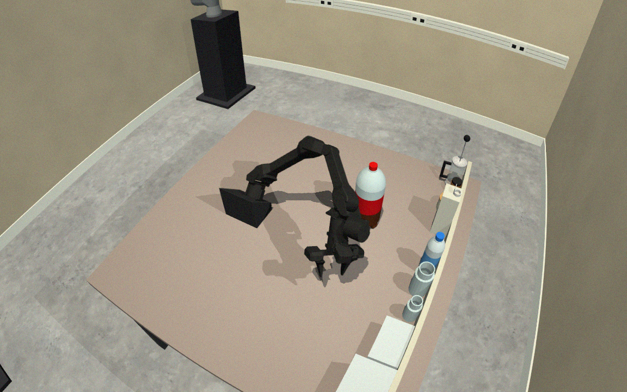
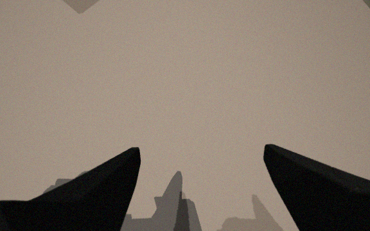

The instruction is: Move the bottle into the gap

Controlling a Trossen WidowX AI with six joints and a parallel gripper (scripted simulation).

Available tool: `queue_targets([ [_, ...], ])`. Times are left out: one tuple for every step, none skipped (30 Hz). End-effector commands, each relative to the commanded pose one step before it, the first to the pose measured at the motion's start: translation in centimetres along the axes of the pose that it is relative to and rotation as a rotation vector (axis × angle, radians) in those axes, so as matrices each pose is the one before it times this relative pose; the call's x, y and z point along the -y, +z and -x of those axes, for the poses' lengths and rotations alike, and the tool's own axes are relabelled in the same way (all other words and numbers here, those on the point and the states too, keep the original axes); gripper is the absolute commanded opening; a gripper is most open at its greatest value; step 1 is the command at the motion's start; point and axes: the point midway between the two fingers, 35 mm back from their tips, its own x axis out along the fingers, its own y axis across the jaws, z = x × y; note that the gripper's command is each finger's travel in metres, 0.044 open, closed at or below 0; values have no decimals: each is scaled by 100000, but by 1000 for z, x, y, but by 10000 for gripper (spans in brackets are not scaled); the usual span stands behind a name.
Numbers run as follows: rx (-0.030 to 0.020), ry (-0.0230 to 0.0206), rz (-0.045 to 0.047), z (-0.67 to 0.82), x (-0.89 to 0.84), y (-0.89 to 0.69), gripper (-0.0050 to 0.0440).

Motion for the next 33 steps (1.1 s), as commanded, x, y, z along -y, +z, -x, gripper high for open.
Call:
queue_targets([
  [5376, 5180, 725, 3435, -1054, 524, 280],
  [1229, 1732, 109, 973, -360, 22, 256],
  [1237, 1726, 116, 969, -355, 17, 232],
  [1232, 1720, 137, 961, -361, 6, 208],
  [1195, 1700, 146, 952, -363, -12, 184],
  [1189, 1694, 166, 944, -369, -23, 160],
  [1101, 1653, 153, 935, -366, -53, 136],
  [1109, 1652, 219, 926, -372, -62, 112],
  [1158, 1668, 291, 917, -382, -61, 88],
  [1174, 1669, 321, 907, -388, -68, 64],
  [1170, 1662, 343, 898, -393, -78, 40],
  [0, 0, 0, 0, 0, 0, 40],
  [0, 0, 0, 0, 0, 0, 40],
  [1166, 1655, 364, 888, -398, -88, 16],
  [1161, 1647, 385, 879, -402, -98, 0],
  [1156, 1640, 406, 869, -407, -108, 0],
  [1151, 1633, 427, 858, -411, -118, 0],
  [1145, 1625, 449, 848, -415, -128, 0],
  [1180, 1626, 479, 841, -415, -127, 0],
  [1201, 1610, 485, 837, -405, -126, 0],
  [1198, 1600, 505, 827, -408, -134, 0],
  [1183, 1587, 522, 817, -411, -146, 0],
  [1105, 1548, 498, 805, -408, -171, 0],
  [1095, 1537, 516, 794, -410, -182, 0],
  [1130, 1546, 565, 783, -418, -182, 0],
  [1136, 1542, 595, 772, -422, -188, 0],
  [1129, 1533, 616, 760, -425, -197, 0],
  [1122, 1524, 638, 749, -427, -205, 0],
  [0, 0, 0, 0, 0, 0, 0],
  [0, 0, 0, 0, 0, 0, 0],
  [1127, 1508, 654, 740, -424, -210, -1],
  [1191, 1459, 641, 745, -394, -194, -1],
  [1233, 1420, 643, 745, -376, -186, -2],
])
